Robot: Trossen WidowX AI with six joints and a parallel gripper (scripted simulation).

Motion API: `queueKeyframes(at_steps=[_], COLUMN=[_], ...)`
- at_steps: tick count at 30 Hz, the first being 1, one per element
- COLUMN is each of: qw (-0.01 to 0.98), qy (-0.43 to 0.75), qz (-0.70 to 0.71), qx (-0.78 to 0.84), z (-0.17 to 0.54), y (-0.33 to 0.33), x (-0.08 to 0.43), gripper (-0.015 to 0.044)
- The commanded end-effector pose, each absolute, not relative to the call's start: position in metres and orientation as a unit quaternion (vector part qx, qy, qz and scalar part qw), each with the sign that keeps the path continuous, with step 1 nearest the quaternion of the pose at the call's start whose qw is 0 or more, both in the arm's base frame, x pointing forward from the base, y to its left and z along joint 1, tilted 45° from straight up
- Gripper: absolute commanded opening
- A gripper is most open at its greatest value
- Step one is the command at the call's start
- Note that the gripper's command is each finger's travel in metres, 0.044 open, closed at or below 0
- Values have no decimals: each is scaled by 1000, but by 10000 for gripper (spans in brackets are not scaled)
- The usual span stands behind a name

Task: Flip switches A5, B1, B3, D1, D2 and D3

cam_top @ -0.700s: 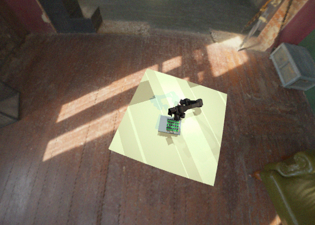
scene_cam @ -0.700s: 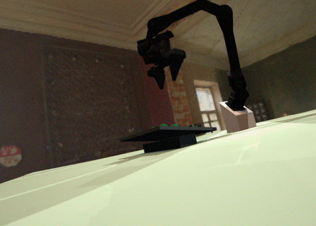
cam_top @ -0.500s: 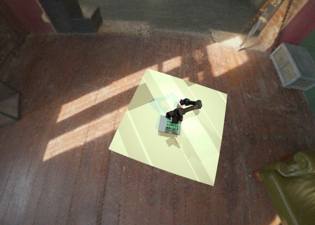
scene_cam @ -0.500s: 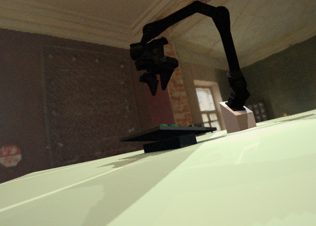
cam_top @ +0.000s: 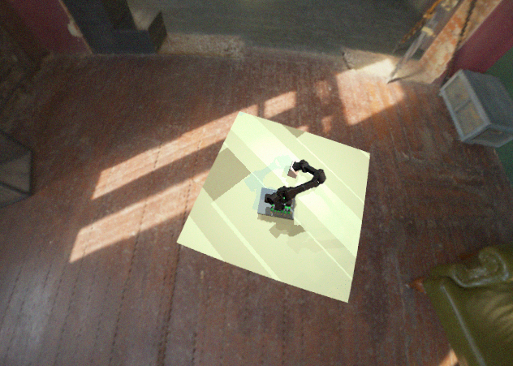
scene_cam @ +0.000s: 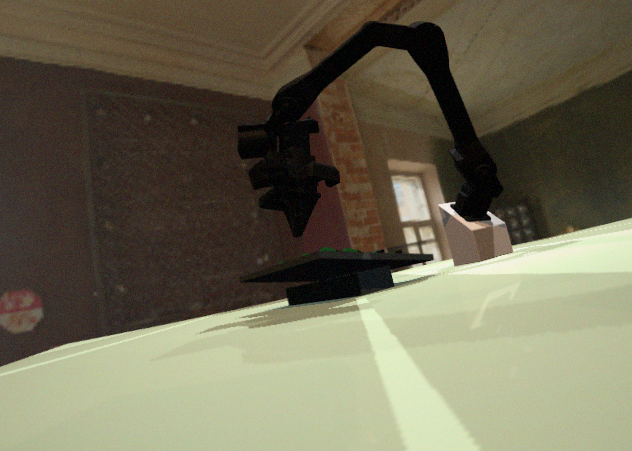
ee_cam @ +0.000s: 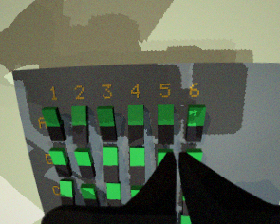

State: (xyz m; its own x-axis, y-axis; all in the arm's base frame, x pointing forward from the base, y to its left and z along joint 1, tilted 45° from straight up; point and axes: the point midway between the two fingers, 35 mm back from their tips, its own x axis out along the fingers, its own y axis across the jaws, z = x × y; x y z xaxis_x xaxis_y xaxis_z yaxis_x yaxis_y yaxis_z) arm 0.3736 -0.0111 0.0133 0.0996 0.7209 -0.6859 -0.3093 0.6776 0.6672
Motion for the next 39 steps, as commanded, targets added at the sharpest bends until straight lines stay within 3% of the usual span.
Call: queueKeyframes(at_steps=[1, 39], qw=[716, 716], qy=[568, 567], qz=[360, 360], qx=[188, 188], z=[3, -13], y=[1, 19], x=[371, 373], gripper=[0, 0])
